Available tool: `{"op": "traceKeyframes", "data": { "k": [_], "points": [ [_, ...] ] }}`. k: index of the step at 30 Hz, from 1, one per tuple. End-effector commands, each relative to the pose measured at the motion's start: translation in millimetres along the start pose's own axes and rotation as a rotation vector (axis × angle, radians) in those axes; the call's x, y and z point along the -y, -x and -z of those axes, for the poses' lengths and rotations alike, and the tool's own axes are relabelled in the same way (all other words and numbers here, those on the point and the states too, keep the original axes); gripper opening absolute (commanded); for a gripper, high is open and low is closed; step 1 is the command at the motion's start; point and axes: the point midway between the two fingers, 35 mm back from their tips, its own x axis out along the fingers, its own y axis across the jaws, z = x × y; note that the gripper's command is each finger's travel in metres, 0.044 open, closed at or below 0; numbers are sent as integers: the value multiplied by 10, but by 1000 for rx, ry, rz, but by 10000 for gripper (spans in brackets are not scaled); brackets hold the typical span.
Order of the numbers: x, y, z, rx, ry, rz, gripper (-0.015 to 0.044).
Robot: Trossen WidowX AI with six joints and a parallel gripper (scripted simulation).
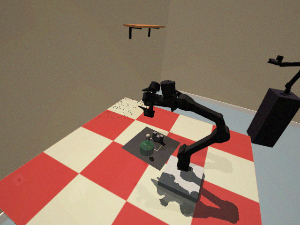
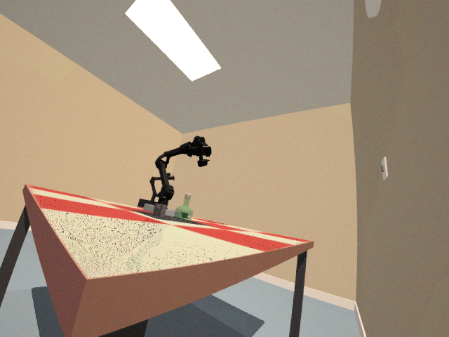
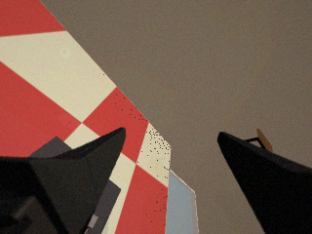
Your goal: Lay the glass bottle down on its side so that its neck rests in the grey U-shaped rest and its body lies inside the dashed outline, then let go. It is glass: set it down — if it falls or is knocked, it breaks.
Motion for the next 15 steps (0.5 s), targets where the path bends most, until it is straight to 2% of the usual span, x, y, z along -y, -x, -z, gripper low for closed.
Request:
{"op": "traceKeyframes", "data": {
  "k": [1, 6, 11, 15],
  "points": [
    [-502, -188, 226, -78, 162, -198, 440],
    [-1185, -269, 604, -164, 378, -502, 440],
    [-1758, -151, 988, -210, 556, -816, 440],
    [-1836, -142, 1055, -221, 578, -882, 440]
  ]
}}
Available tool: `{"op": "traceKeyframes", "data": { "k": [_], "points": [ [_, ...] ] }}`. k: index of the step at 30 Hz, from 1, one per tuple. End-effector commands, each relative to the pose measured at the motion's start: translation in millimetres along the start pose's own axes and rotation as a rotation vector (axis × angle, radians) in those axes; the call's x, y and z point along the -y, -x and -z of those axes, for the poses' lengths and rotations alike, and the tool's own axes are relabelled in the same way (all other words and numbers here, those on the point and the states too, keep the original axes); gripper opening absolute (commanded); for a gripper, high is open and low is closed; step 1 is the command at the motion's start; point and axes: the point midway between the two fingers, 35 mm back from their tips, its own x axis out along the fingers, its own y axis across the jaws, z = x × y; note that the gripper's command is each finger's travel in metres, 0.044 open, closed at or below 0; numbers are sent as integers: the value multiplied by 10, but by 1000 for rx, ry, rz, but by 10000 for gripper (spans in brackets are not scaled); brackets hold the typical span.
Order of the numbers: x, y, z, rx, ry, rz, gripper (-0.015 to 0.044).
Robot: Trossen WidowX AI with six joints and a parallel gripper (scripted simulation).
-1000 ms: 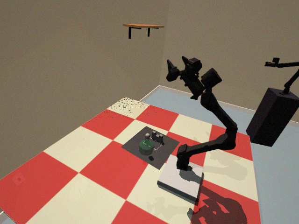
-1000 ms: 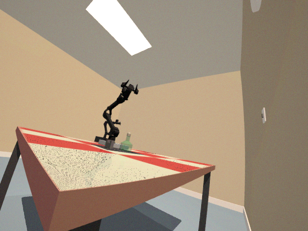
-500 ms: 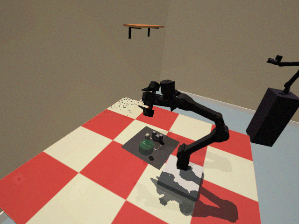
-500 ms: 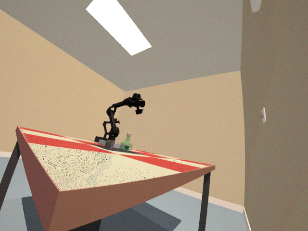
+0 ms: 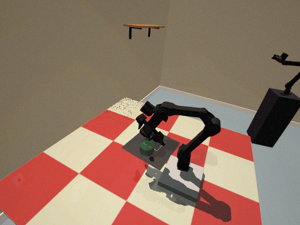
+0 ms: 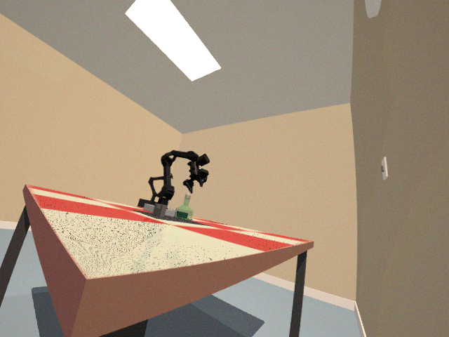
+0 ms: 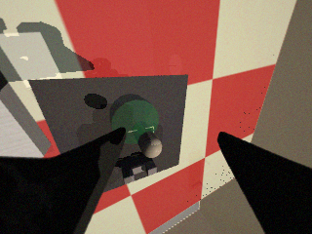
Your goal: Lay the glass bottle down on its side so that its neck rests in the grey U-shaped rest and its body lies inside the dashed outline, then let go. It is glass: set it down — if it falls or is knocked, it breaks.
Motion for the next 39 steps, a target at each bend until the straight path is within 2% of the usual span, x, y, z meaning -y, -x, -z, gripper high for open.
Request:
{"op": "traceKeyframes", "data": {
  "k": [1, 11, 39],
  "points": [
    [-63, -61, -2, 3, 30, -72, 440],
    [-93, -405, 17, 0, 28, -451, 440],
    [-74, -418, 380, -4, 28, -457, 440]
  ]
}}
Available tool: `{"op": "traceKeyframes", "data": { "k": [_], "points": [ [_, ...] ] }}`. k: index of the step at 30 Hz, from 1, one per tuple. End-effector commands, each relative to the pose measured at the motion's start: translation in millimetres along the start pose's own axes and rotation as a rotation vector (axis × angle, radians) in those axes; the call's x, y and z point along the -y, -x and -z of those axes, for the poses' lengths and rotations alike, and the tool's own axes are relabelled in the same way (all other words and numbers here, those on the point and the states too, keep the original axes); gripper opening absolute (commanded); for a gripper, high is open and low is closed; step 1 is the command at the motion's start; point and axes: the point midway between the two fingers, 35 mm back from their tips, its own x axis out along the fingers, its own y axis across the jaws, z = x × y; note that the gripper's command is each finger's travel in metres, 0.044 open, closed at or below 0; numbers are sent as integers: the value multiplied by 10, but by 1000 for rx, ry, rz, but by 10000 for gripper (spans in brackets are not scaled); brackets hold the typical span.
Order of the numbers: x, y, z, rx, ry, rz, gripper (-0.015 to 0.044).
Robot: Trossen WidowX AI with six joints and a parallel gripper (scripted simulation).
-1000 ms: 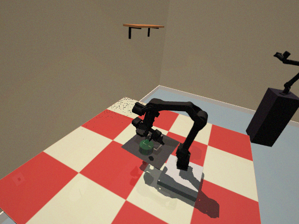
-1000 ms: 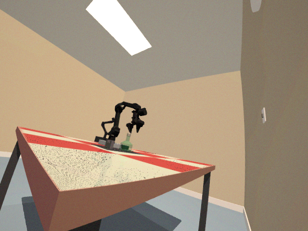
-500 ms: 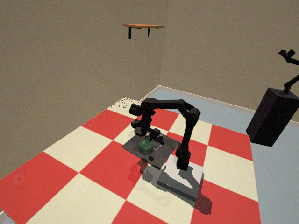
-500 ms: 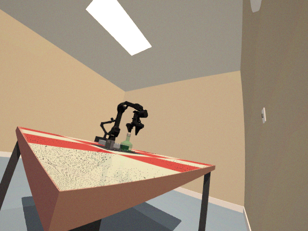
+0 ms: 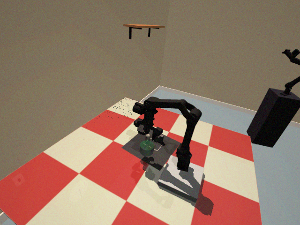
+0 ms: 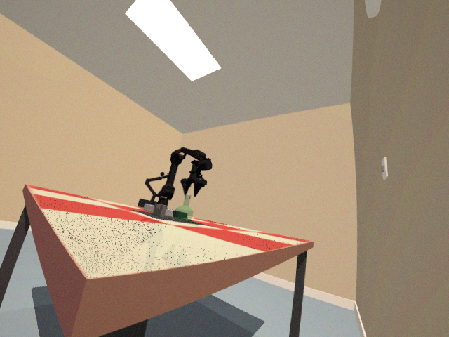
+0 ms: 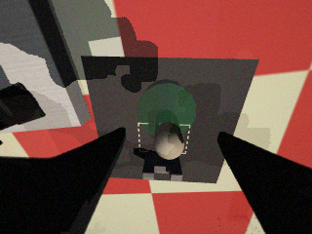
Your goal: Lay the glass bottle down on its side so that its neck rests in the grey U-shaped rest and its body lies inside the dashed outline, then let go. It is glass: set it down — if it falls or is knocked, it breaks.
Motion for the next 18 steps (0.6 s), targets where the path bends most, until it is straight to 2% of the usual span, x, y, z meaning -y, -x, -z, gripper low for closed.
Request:
{"op": "traceKeyframes", "data": {
  "k": [1, 7, 18],
  "points": [
    [-10, -1, 48, 5, 3, -3, 440],
    [-14, -2, 120, 4, 3, -3, 440],
    [-14, -2, 120, 4, 3, -3, 151]
  ]
}}
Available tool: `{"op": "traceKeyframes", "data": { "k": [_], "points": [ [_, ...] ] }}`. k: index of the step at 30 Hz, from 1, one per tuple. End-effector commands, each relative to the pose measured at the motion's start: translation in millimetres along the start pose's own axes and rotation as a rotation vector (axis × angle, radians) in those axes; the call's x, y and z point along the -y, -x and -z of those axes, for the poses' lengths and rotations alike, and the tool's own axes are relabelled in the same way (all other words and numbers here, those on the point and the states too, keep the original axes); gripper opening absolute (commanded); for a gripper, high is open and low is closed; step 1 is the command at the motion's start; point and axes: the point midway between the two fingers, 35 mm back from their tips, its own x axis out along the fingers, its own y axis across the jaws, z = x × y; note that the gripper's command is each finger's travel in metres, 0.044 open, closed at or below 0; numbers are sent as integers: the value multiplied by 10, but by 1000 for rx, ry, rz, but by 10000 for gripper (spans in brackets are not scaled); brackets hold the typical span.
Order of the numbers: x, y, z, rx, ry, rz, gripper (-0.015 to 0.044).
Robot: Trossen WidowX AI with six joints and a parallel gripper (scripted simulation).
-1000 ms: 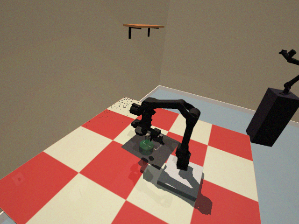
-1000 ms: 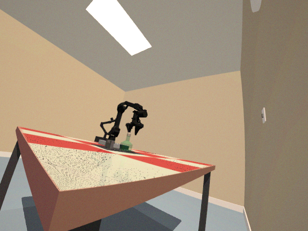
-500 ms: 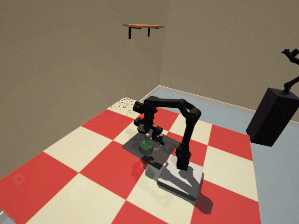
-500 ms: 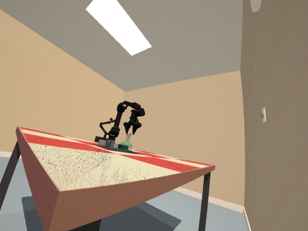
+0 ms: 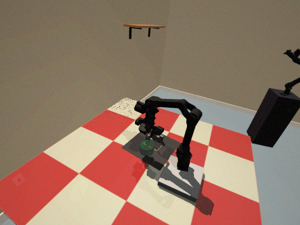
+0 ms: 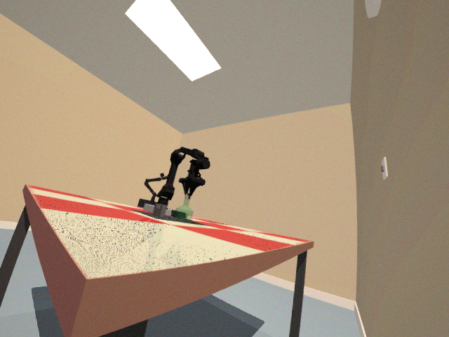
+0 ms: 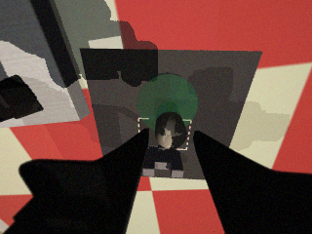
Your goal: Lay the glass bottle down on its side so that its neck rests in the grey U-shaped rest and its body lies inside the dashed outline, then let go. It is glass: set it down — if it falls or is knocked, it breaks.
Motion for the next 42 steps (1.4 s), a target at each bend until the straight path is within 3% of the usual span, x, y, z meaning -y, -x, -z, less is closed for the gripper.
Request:
{"op": "traceKeyframes", "data": {
  "k": [1, 5, 42],
  "points": [
    [-7, -1, -6, 4, 3, -2, 145],
    [-7, -1, -6, 4, 3, -2, 121],
    [-3, 56, 192, 31, 9, -4, 121]
  ]
}}
